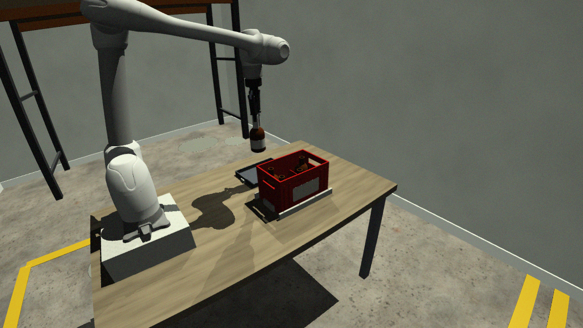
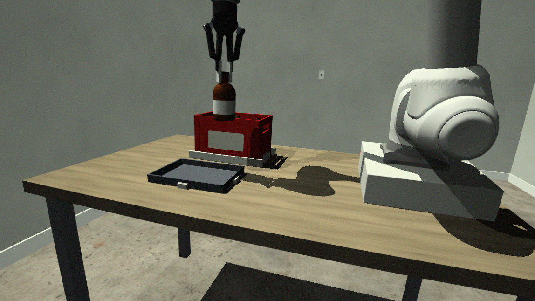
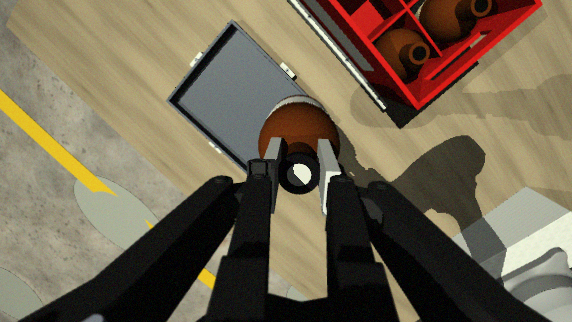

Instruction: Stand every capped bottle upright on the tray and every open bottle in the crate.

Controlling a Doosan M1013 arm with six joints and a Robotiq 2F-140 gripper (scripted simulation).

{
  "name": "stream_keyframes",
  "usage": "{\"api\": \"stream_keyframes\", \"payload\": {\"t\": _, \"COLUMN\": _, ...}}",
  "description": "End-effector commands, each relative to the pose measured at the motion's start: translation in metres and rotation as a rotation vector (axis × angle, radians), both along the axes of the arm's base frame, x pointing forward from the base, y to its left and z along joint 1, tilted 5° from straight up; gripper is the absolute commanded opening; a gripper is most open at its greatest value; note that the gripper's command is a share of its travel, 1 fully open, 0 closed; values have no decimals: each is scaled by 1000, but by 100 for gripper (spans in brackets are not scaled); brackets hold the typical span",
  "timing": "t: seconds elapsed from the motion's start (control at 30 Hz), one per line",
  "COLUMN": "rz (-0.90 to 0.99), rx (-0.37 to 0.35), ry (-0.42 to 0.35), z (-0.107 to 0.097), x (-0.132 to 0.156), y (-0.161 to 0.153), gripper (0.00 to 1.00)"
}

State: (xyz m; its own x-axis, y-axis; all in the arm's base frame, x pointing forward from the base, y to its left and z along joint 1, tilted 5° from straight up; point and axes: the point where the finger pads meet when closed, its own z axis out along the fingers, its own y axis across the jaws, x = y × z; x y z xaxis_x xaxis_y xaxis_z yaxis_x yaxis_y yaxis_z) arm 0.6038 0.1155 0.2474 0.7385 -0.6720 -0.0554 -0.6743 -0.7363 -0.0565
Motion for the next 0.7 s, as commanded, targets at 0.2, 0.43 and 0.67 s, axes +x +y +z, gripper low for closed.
{"api": "stream_keyframes", "payload": {"t": 0.2, "rz": 0, "rx": 0, "ry": 0, "z": 1, "x": 0, "y": 13, "gripper": 0}}
{"api": "stream_keyframes", "payload": {"t": 0.43, "rz": 0, "rx": 0, "ry": 0, "z": 2, "x": 0, "y": 27, "gripper": 0}}
{"api": "stream_keyframes", "payload": {"t": 0.67, "rz": 0, "rx": 0, "ry": 0, "z": 3, "x": 0, "y": 41, "gripper": 0}}
